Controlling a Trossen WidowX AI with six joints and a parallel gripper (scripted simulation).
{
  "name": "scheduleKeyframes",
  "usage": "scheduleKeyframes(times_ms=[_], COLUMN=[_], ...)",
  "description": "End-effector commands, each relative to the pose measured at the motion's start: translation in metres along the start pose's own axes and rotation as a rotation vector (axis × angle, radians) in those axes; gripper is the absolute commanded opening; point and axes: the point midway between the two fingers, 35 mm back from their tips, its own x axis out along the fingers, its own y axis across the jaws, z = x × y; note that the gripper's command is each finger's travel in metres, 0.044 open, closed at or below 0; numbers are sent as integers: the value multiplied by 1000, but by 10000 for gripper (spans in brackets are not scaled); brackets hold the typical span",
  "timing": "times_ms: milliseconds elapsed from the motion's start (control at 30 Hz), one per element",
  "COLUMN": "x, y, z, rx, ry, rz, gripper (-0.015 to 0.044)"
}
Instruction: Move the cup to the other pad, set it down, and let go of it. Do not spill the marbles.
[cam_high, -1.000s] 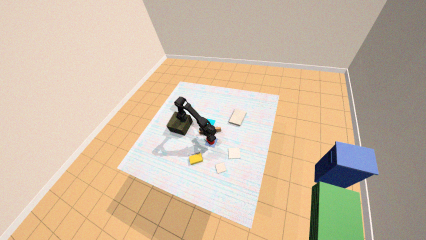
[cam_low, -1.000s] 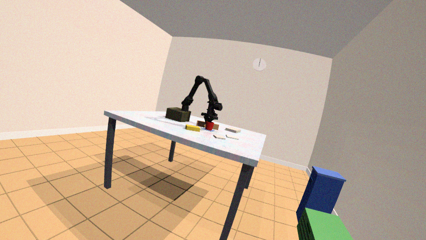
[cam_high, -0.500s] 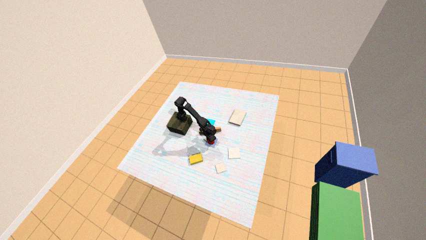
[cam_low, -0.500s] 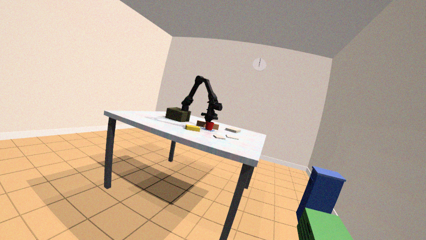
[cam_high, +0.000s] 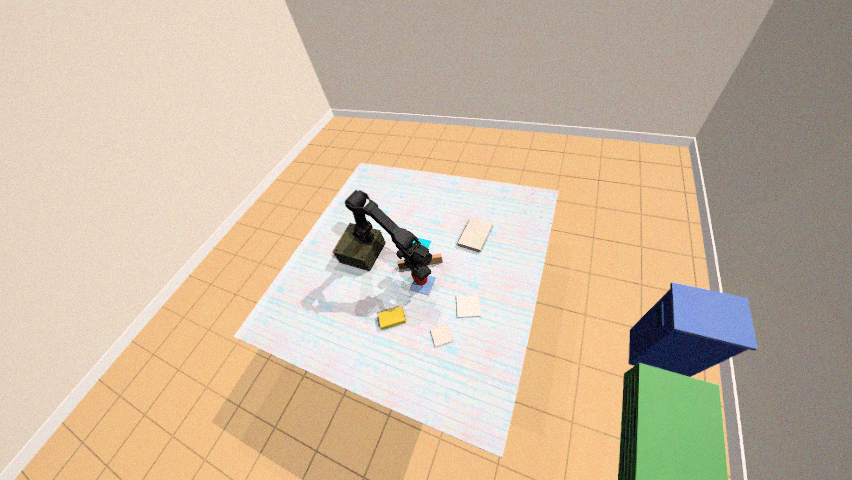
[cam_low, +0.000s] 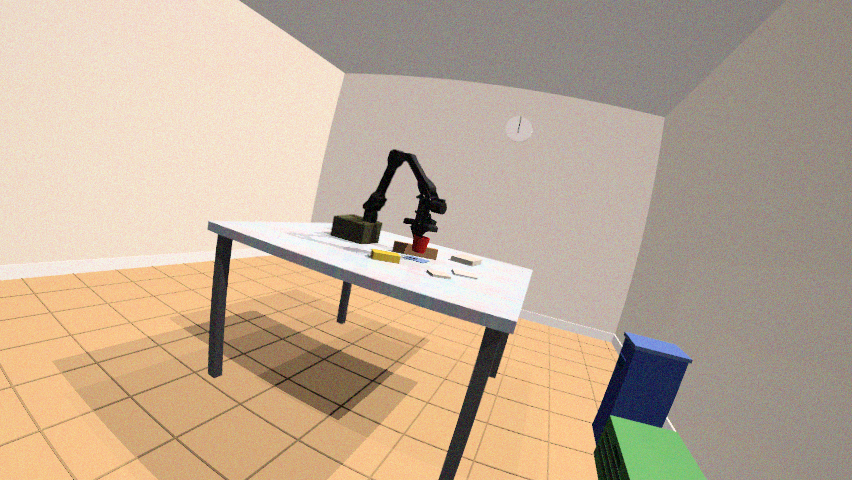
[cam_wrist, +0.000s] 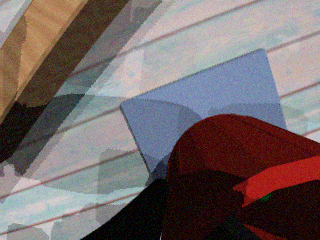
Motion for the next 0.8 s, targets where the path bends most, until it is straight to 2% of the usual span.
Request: scheduleKeyframes(times_ms=[0,200,767], x=[-21,-41,-39], y=[-2,2,3], z=[0,1,2], rx=[3,2,-2], ry=[1,2,-2], rz=[-11,-10,-5], gripper=[0,0,0])
